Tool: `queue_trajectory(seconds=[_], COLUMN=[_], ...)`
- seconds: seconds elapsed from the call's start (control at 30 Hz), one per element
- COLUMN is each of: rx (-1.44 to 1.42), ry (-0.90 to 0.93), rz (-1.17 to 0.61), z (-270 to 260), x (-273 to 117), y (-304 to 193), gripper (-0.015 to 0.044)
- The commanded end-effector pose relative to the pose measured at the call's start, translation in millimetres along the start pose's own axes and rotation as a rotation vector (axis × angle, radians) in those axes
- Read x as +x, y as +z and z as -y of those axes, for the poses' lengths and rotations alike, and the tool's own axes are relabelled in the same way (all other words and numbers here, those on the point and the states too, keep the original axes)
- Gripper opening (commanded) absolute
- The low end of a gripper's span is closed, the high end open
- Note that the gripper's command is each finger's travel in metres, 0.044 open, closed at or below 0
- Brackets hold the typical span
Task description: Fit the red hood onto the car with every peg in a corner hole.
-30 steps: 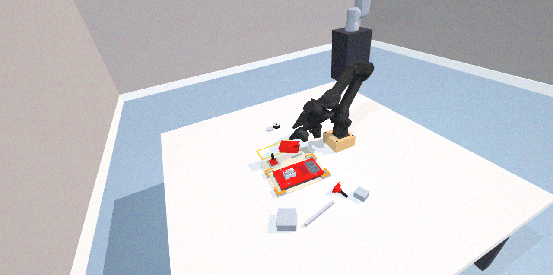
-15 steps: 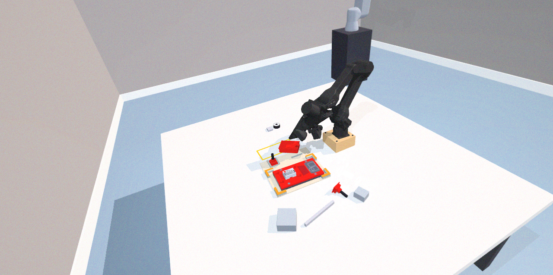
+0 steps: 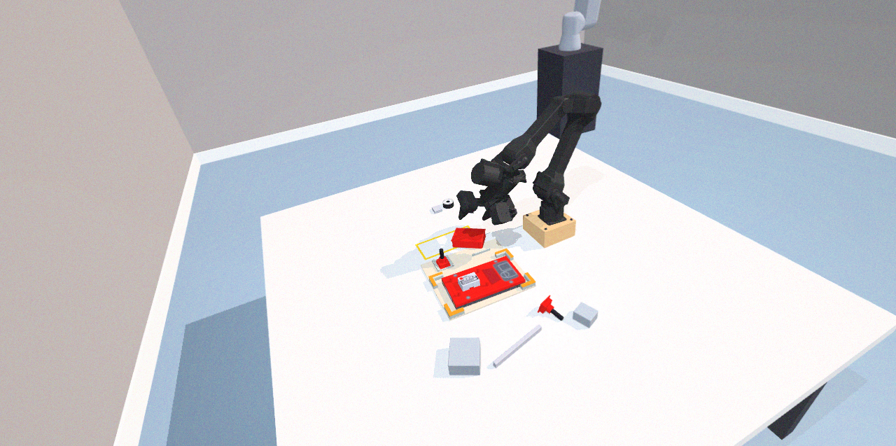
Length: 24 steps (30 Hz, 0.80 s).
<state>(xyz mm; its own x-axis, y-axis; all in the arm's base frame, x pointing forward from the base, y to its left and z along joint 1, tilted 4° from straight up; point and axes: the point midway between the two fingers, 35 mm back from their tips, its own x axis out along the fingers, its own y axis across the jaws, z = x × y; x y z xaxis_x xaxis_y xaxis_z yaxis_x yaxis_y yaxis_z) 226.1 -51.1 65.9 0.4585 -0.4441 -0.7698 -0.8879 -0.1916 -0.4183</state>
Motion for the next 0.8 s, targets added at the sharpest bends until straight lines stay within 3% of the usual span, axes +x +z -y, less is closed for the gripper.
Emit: queue_trajectory(seconds=[0.0,0.4,0.77], rx=[0.894,1.520,2.078], ry=[0.297,0.531,0.725], rz=[0.058,-0.043,-0.248], z=[13.2,15.9,17.7], x=[10.7,17.8,23.2], y=[-9.0,-15.8,-22.0], gripper=[0.0440,0.0440,0.0440])
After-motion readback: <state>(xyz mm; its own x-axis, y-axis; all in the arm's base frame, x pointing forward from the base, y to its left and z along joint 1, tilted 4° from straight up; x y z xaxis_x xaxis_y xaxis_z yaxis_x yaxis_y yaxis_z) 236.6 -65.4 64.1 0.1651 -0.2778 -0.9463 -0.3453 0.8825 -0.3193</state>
